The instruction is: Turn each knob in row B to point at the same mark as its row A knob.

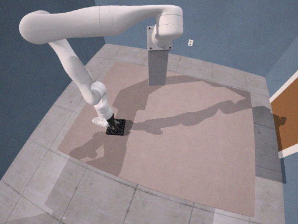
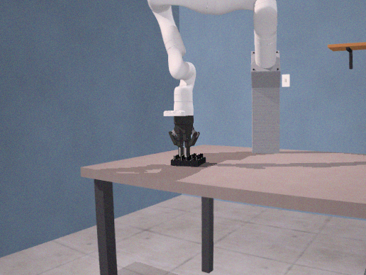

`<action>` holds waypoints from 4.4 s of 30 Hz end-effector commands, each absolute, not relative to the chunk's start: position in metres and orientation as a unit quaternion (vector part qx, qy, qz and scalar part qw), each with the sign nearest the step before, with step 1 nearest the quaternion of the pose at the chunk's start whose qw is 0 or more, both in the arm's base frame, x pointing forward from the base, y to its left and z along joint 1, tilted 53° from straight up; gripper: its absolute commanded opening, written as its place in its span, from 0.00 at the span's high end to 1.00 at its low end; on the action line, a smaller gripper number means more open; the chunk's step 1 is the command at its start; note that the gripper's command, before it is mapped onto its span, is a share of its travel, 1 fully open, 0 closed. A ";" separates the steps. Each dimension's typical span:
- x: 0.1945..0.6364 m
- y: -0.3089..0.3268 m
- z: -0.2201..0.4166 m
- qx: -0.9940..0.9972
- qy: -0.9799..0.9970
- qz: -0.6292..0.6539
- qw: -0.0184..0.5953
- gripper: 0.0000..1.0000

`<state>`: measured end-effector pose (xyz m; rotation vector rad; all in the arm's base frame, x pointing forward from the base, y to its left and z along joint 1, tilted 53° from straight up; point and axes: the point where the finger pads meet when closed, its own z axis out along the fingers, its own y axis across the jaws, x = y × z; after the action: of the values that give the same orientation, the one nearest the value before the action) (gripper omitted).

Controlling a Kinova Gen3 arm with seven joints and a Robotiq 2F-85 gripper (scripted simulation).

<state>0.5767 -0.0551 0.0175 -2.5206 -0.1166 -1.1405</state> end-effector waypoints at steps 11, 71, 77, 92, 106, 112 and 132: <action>0.577 -0.056 0.018 -0.895 -0.041 -0.405 0.185 0.81; 0.504 -0.086 0.010 -0.895 -0.041 -0.405 0.185 0.81; 0.504 -0.086 0.010 -0.895 -0.041 -0.405 0.185 0.81; 0.504 -0.086 0.010 -0.895 -0.041 -0.405 0.185 0.81; 0.506 -0.084 0.009 -0.895 -0.041 -0.405 0.185 0.81; 0.508 -0.083 0.007 -0.895 -0.041 -0.405 0.185 0.81; 0.524 -0.075 -0.007 -0.895 -0.041 -0.405 0.185 0.81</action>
<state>0.5224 -0.0781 -0.0050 -2.5241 -0.1147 -1.1435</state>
